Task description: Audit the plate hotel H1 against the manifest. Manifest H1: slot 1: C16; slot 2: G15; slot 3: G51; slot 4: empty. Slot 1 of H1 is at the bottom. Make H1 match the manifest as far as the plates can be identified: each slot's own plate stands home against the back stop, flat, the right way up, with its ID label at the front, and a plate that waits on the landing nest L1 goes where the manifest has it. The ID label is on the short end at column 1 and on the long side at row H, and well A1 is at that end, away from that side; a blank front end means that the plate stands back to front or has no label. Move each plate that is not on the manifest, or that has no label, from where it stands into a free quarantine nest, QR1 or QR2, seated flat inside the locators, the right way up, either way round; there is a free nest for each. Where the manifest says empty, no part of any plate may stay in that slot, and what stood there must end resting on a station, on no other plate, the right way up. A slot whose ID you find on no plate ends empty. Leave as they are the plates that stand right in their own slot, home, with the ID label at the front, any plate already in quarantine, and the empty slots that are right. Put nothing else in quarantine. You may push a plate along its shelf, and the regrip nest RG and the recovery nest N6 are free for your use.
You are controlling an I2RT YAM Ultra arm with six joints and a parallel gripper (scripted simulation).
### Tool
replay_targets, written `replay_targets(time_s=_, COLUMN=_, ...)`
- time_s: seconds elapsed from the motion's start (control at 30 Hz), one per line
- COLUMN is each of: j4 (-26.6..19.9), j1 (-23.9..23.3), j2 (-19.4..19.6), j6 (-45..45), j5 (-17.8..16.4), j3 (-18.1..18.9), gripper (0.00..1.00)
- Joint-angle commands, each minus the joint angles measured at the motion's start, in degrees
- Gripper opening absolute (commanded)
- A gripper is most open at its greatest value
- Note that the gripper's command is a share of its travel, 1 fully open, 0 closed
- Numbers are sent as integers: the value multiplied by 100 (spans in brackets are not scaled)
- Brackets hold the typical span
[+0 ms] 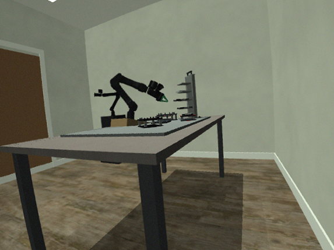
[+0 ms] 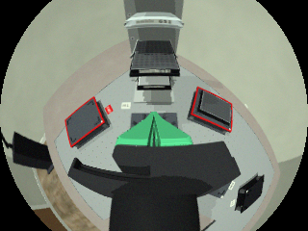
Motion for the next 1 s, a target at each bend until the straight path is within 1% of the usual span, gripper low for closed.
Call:
replay_targets(time_s=0.0, j4=58, j1=-15, j2=-37, j6=-4, j5=-1, j3=41, gripper=0)
replay_targets(time_s=0.03, j4=133, j1=-57, j2=-79, j6=-12, j5=1, j3=163, gripper=0)
replay_targets(time_s=0.07, j4=143, j1=-51, j2=59, j6=-10, j5=4, j3=172, gripper=0)
replay_targets(time_s=0.1, j4=154, j1=-42, j2=104, j6=-8, j5=9, j3=179, gripper=0)
replay_targets(time_s=0.23, j4=193, j1=-2, j2=172, j6=2, j5=35, j3=210, gripper=0)
replay_targets(time_s=0.33, j4=201, j1=8, j2=178, j6=5, j5=41, j3=218, gripper=0)
replay_targets(time_s=0.37, j4=211, j1=20, j2=33, j6=9, j5=43, j3=223, gripper=0)
replay_targets(time_s=0.43, j4=228, j1=37, j2=237, j6=12, j5=49, j3=241, gripper=0)
replay_targets(time_s=0.97, j4=379, j1=70, j2=511, j6=33, j5=80, j3=366, gripper=0)
